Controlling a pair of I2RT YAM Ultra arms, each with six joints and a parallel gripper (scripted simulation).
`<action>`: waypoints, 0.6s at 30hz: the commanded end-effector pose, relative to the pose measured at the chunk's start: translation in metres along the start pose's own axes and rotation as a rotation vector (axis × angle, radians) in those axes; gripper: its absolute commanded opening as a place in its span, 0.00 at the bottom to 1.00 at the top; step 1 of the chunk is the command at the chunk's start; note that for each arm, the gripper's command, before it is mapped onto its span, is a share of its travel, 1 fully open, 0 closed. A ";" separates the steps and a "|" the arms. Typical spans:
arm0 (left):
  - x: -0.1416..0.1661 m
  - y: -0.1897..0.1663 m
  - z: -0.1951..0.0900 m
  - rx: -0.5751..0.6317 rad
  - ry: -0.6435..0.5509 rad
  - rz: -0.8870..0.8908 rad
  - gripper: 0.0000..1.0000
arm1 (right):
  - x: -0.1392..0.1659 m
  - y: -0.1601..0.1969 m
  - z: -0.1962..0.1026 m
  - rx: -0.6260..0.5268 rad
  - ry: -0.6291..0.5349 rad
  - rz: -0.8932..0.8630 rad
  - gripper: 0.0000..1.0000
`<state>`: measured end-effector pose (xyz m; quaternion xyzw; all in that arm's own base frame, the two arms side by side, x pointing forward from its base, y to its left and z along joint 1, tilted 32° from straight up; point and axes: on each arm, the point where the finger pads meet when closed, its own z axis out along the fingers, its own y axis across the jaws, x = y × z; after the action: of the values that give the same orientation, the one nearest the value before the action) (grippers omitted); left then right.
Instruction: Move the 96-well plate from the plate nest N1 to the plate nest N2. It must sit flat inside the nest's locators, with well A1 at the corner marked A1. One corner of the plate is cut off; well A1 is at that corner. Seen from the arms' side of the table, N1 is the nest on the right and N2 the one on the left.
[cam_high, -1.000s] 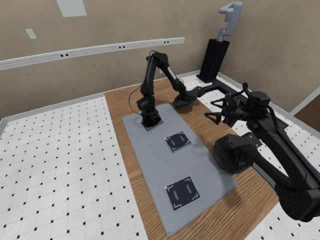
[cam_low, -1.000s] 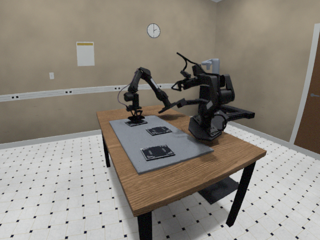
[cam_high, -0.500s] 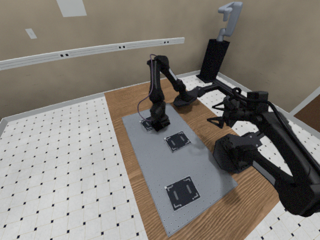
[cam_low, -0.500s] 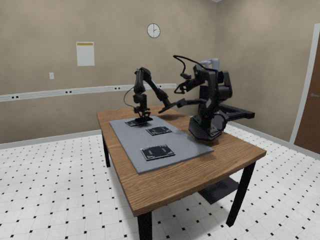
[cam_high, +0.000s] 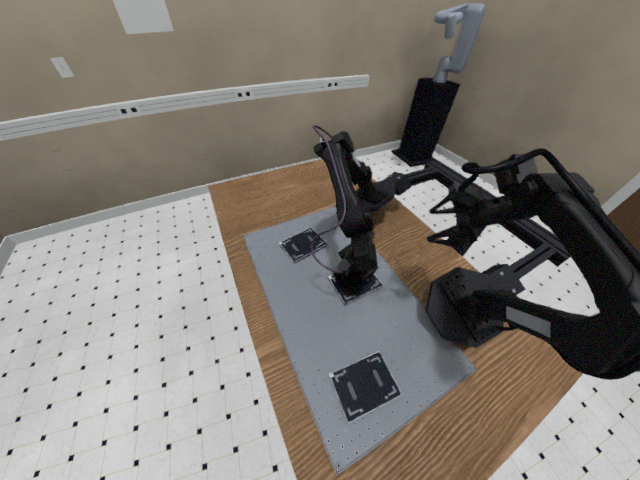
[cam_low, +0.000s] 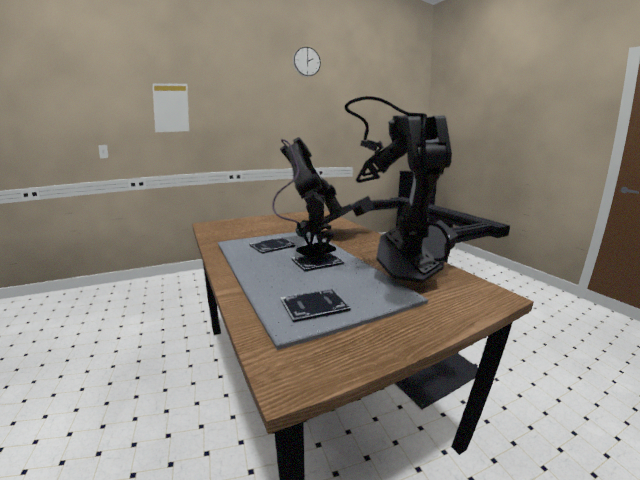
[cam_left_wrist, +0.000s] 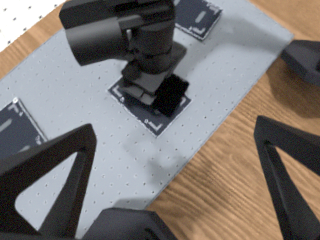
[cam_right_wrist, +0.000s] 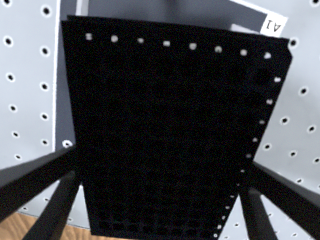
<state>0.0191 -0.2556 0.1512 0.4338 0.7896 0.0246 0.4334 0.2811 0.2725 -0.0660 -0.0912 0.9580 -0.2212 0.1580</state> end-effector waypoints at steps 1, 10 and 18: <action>-0.002 0.004 -0.008 -0.046 0.026 -0.025 1.00 | -0.003 0.012 -0.016 -0.012 -0.003 0.019 0.79; -0.003 0.004 -0.008 -0.048 0.020 -0.025 1.00 | -0.006 0.018 -0.019 -0.017 -0.017 0.131 0.79; -0.002 0.008 -0.006 -0.053 0.023 -0.027 1.00 | -0.005 0.018 -0.017 -0.013 -0.014 0.180 0.79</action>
<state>0.0229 -0.2477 0.1522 0.4121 0.7997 0.0486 0.4338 0.2801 0.2803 -0.0675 -0.0113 0.9615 -0.2137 0.1725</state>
